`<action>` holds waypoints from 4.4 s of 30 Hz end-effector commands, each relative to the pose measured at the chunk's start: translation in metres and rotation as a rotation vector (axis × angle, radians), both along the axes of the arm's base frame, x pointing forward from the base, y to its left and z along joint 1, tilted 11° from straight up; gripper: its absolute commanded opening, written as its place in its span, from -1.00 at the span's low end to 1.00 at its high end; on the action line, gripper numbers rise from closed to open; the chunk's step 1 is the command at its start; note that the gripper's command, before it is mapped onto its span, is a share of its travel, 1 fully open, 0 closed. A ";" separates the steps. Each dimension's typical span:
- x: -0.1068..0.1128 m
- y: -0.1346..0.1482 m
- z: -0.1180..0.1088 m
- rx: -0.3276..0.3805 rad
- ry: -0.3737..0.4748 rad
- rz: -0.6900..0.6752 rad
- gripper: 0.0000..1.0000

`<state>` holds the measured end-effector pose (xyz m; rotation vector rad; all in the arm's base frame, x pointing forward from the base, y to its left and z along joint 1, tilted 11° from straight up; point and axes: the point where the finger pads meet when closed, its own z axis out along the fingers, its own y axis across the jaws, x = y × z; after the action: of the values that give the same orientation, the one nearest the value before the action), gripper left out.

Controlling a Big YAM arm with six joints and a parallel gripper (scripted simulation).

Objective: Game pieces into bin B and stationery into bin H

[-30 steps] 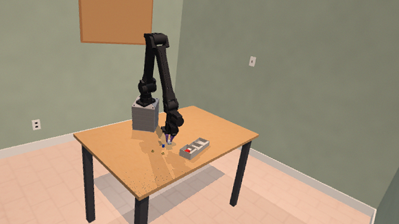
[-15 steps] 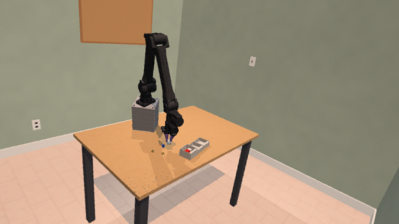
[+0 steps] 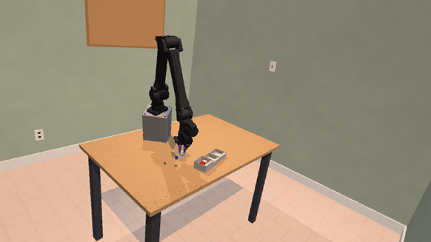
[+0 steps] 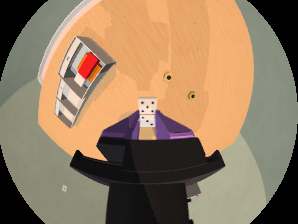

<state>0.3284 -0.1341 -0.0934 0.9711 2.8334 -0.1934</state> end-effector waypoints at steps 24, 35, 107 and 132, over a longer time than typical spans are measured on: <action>0.026 -0.004 0.021 -0.021 -0.054 0.000 -0.60; 0.027 -0.004 0.021 -0.021 -0.054 0.002 -0.60; 0.098 0.093 0.009 0.011 -0.058 -0.174 -0.60; 0.125 0.134 0.001 0.080 -0.162 -0.774 -0.60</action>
<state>0.4497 -0.0065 -0.0890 1.8056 2.3173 -0.0691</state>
